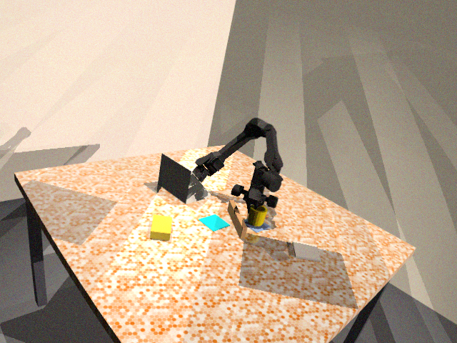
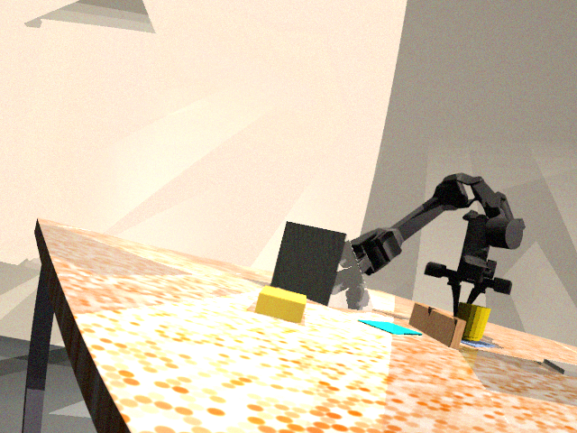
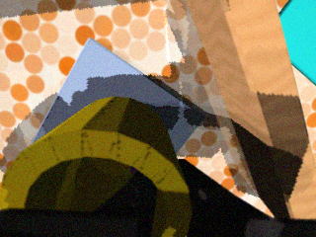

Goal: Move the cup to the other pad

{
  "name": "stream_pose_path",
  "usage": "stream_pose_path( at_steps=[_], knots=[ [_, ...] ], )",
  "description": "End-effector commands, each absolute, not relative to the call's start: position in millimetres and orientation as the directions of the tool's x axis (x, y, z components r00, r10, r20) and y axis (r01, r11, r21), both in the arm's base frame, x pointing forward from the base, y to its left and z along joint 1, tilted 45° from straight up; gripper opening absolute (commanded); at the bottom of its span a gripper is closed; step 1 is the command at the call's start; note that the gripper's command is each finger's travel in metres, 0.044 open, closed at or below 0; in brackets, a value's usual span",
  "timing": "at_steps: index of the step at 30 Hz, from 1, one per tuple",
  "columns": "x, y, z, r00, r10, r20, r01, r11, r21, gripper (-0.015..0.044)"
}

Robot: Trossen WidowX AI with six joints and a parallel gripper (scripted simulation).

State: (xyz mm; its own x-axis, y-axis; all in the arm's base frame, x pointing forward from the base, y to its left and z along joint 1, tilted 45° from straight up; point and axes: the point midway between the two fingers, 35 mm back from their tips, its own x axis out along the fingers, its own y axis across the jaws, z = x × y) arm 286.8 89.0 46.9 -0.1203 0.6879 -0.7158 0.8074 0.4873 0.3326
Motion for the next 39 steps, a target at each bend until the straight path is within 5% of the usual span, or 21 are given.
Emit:
stream_pose_path(
  at_steps=[1, 39],
  knots=[
    [289, 83, 52, -0.117, 0.686, -0.718, 0.806, 0.488, 0.335, 0.0000],
    [300, 41, 97, -0.112, 0.690, -0.715, 0.810, 0.480, 0.337, 0.0000]
  ],
)
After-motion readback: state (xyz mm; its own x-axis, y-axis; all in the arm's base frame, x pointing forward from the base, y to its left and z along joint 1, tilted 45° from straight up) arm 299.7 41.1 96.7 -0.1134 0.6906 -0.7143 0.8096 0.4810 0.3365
